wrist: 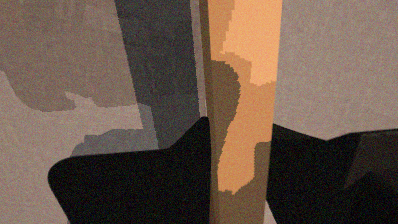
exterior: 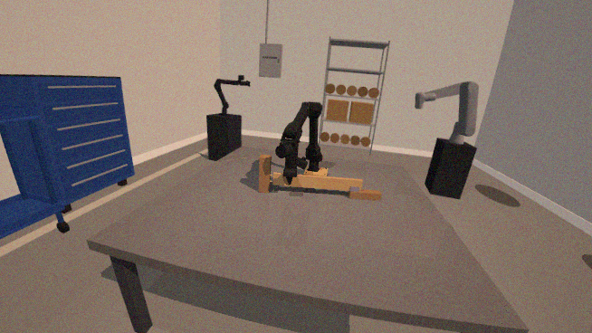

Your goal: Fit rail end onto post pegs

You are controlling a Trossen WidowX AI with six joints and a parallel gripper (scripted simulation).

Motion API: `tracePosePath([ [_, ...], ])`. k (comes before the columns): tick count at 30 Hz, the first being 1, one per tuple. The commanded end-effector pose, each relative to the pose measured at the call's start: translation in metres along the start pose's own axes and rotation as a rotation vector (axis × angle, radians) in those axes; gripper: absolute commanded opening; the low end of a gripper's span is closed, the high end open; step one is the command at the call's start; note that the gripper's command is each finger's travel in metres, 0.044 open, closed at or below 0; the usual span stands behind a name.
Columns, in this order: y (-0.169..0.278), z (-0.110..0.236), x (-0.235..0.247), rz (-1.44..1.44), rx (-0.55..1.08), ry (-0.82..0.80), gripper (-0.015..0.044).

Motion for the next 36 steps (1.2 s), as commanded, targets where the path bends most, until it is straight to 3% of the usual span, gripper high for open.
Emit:
tracePosePath([
  [1,0.003,0.002,0.000,0.000,0.003,0.004,0.0000],
  [36,0.014,0.001,0.002,0.000,0.004,0.004,0.0000],
])
Point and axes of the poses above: the point midway between the two fingers, 35 mm back from their tips, its own z axis back along the fingers, its own x axis across the jaws, y = z × x, the point moved 2 cm from there along z, back along the fingers, and after that the axes turned 9 degrees about z, right-handed, at the moved point
